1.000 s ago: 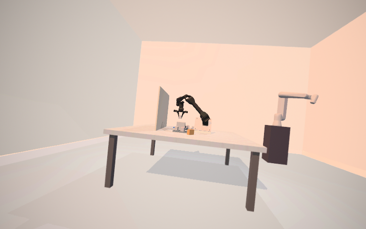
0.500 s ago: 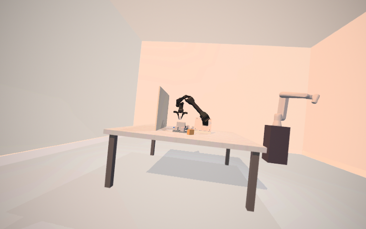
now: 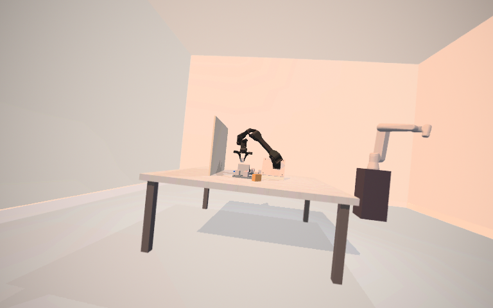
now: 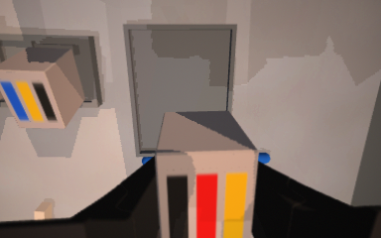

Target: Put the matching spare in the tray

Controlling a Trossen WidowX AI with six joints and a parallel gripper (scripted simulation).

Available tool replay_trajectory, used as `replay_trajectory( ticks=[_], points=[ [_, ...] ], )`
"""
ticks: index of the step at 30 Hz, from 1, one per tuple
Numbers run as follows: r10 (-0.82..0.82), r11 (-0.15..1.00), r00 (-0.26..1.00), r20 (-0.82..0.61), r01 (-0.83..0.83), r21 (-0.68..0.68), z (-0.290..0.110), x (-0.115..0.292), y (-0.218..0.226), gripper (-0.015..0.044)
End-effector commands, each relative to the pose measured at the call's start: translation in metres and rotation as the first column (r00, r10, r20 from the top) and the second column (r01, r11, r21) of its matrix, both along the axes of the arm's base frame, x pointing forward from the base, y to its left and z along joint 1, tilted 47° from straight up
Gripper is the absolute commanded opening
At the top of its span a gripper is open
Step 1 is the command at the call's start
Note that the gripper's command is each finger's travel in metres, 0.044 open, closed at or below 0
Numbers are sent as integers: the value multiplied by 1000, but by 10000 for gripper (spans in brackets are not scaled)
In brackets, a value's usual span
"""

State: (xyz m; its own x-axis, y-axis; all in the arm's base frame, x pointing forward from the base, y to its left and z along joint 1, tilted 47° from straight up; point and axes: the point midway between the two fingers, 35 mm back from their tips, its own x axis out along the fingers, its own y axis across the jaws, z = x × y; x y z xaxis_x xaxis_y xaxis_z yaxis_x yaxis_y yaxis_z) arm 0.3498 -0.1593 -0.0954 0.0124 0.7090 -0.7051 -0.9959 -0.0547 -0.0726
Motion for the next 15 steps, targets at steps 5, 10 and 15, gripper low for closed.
replay_trajectory(
  ticks=[5, 10, 15],
  points=[
    [-4, 1000, 1000, -2, 5, 5, -6, 0, 6, 0],
    [-5, 1000, 1000, -2, 5, 5, -9, 0, 9, 0],
    [-5, 1000, 1000, -2, 5, 5, -12, 1, 12, 0]
  ],
)
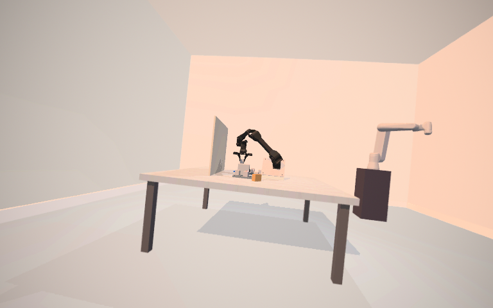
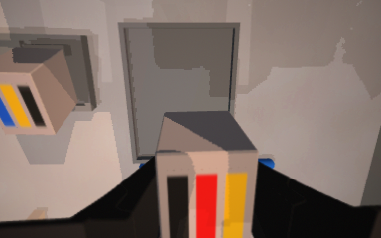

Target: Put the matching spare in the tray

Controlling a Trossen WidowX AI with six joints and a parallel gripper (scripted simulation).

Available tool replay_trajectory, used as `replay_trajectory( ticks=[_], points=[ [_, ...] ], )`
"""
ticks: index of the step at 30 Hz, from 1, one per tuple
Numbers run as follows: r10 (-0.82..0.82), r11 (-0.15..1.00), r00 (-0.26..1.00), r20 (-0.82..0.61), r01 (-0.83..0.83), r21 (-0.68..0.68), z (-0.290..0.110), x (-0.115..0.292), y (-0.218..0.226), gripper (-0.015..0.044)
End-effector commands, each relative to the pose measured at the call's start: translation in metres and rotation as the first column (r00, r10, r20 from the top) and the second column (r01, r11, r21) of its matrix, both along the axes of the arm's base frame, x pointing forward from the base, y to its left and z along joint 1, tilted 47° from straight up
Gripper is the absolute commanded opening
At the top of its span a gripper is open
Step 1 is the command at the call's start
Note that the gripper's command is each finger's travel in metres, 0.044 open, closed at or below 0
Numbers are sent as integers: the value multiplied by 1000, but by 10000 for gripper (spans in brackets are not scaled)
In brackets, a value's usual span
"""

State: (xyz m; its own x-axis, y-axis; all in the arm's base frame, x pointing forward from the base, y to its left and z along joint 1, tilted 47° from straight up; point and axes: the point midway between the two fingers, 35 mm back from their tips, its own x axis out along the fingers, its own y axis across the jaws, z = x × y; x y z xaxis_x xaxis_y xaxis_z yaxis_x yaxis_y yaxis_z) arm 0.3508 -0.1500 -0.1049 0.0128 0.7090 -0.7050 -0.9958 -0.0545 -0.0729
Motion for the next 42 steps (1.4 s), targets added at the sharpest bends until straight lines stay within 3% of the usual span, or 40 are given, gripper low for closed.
replay_trajectory(
  ticks=[1, 42],
  points=[
    [-4, 1000, 1000, -2, 4, 5, -3, 0, 3, 0],
    [-4, 1000, 1000, -2, 4, 7, -27, -1, 30, 0]
  ],
)
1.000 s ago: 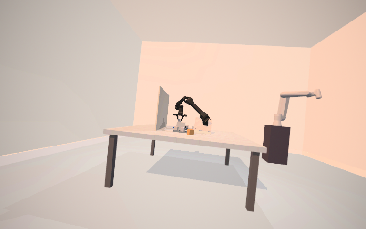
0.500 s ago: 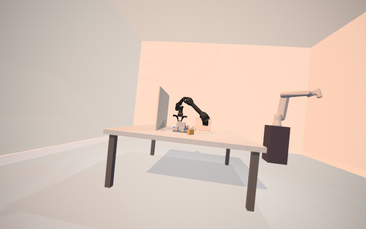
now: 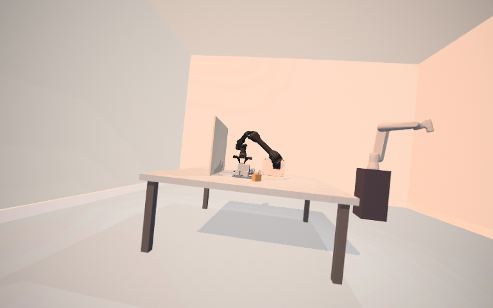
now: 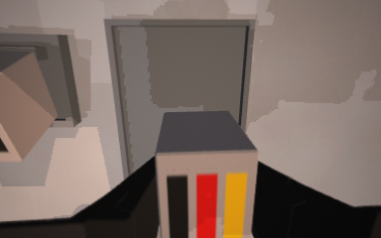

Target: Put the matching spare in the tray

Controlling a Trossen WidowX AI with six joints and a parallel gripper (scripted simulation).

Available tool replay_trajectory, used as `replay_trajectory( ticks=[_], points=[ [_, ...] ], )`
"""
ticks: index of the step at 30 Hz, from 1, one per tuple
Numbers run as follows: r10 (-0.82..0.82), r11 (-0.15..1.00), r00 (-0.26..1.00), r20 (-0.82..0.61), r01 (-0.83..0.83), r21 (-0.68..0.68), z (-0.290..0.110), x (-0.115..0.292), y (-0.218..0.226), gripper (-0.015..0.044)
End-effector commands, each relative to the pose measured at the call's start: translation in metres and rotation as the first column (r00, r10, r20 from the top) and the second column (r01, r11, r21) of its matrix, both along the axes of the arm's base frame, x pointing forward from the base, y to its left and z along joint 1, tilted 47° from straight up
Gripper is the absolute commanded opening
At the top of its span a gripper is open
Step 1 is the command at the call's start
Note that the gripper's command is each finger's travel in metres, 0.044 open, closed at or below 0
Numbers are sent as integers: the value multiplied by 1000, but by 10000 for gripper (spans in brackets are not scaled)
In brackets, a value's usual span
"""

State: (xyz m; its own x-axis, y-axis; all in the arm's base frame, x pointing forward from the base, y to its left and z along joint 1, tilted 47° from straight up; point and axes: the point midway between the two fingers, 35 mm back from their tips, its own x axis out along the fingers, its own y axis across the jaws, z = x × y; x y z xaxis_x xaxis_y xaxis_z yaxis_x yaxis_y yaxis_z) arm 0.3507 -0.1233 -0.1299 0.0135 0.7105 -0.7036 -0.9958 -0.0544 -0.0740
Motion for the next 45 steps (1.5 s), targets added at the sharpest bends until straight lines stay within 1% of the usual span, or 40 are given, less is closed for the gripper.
replay_trajectory(
  ticks=[1, 45],
  points=[
    [-4, 1000, 1000, -3, 4, 5, -3, -1, 3, 0],
    [-3, 1000, 1000, -2, 3, 11, -26, -6, 32, 0]
  ],
)
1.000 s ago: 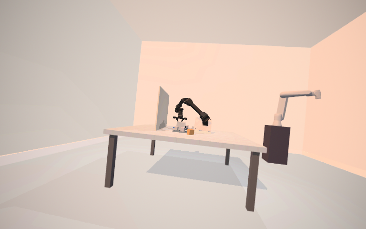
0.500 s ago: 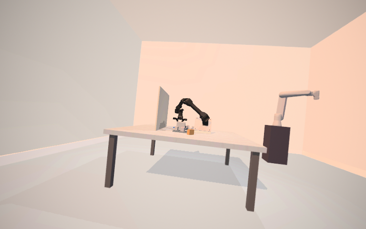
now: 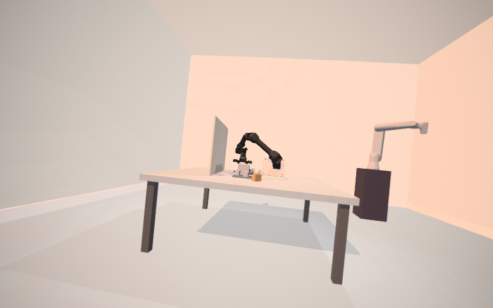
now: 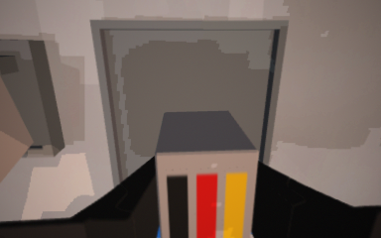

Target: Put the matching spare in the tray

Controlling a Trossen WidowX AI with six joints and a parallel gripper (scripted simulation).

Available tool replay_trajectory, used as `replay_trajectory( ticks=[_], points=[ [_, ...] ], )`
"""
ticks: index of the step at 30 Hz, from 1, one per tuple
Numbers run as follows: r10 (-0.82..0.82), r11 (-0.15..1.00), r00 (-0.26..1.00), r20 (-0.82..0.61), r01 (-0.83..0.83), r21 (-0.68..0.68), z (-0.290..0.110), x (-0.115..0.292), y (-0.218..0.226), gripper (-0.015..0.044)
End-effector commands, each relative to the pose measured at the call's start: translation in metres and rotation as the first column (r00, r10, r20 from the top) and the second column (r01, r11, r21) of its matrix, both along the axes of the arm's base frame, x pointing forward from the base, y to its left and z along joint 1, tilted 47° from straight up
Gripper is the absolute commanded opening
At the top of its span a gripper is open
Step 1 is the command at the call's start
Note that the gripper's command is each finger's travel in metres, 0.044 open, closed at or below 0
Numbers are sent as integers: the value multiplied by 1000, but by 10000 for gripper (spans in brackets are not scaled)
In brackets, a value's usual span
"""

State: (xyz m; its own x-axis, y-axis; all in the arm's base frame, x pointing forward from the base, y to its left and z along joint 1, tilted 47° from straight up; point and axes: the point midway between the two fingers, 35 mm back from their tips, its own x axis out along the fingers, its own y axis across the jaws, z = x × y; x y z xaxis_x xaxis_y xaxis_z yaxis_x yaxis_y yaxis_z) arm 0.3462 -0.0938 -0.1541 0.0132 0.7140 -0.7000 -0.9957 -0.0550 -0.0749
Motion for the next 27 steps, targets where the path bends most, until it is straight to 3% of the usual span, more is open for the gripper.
replay_trajectory(
  ticks=[1, 8, 24, 27],
  points=[
    [-4, 1000, 1000, -3, 4, 6, -2, -1, 4, 0],
    [-4, 1000, 1000, -3, 4, 7, -5, -3, 8, 0],
    [0, 1000, 1000, 0, 0, 1, -4, -1, 5, 420],
    [0, 1000, 1000, -1, 0, 0, 3, 0, -3, 440]
  ],
)
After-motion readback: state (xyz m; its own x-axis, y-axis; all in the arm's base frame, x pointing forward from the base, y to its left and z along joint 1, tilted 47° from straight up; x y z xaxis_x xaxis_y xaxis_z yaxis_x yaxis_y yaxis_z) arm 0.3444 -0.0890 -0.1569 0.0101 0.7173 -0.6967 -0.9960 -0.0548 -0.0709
